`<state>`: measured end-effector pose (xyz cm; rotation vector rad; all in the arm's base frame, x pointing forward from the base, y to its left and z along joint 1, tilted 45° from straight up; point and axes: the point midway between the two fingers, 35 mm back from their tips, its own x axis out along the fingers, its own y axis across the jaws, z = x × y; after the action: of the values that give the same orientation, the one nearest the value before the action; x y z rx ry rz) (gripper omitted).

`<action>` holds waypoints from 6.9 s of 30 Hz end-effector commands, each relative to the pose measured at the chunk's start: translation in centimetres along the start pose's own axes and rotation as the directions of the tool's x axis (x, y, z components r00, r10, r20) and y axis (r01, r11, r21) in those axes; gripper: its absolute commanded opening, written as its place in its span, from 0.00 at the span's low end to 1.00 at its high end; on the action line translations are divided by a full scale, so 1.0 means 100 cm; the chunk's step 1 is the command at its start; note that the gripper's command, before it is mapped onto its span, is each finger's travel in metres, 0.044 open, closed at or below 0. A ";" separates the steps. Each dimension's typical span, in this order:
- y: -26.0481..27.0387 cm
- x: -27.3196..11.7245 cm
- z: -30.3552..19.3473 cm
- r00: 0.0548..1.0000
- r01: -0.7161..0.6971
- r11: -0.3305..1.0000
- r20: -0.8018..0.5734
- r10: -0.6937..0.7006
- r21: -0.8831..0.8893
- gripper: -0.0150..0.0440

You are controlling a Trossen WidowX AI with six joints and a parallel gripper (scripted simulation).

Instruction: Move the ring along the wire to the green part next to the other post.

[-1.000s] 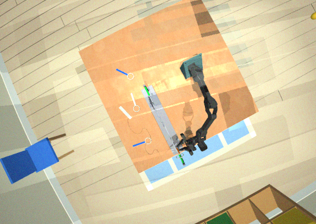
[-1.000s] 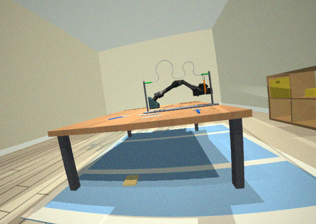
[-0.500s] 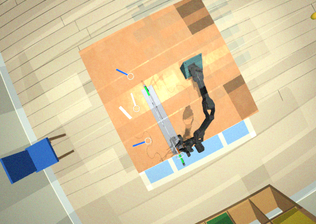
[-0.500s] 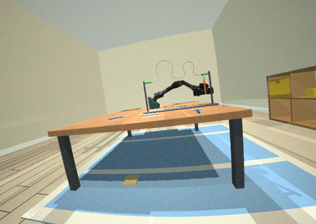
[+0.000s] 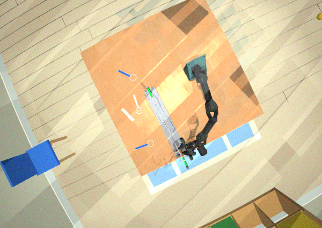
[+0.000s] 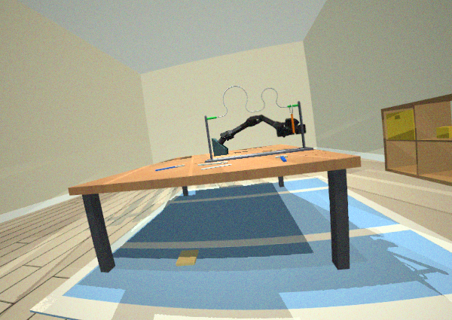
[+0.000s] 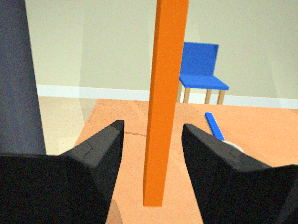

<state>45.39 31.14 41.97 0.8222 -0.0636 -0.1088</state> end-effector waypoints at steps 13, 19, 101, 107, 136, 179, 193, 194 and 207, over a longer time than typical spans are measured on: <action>0.001 0.000 0.001 1.000 -0.003 1.000 -0.002 0.003 -0.005 0.53; 0.001 0.000 0.001 1.000 -0.001 1.000 0.001 0.001 0.002 0.44; -0.040 -0.065 0.038 0.867 0.000 0.998 -0.498 -0.031 -0.061 0.00; -0.052 -0.065 0.038 0.867 0.001 0.993 -0.495 -0.059 -0.115 0.00; -0.136 -0.064 0.069 0.870 0.002 0.776 -0.382 -0.312 -0.630 0.00; -0.192 -0.064 0.177 0.873 -0.004 0.057 -0.031 -0.486 -0.998 0.00; -0.191 -0.063 0.202 0.874 -0.007 -0.099 0.042 -0.484 -0.995 0.00; -0.191 -0.063 0.203 0.874 -0.007 -0.109 0.047 -0.484 -0.994 0.00; -0.187 -0.063 0.223 0.874 -0.011 -0.225 0.100 -0.476 -0.974 0.00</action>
<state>35.68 3.58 42.50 -0.9022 0.5229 -0.3367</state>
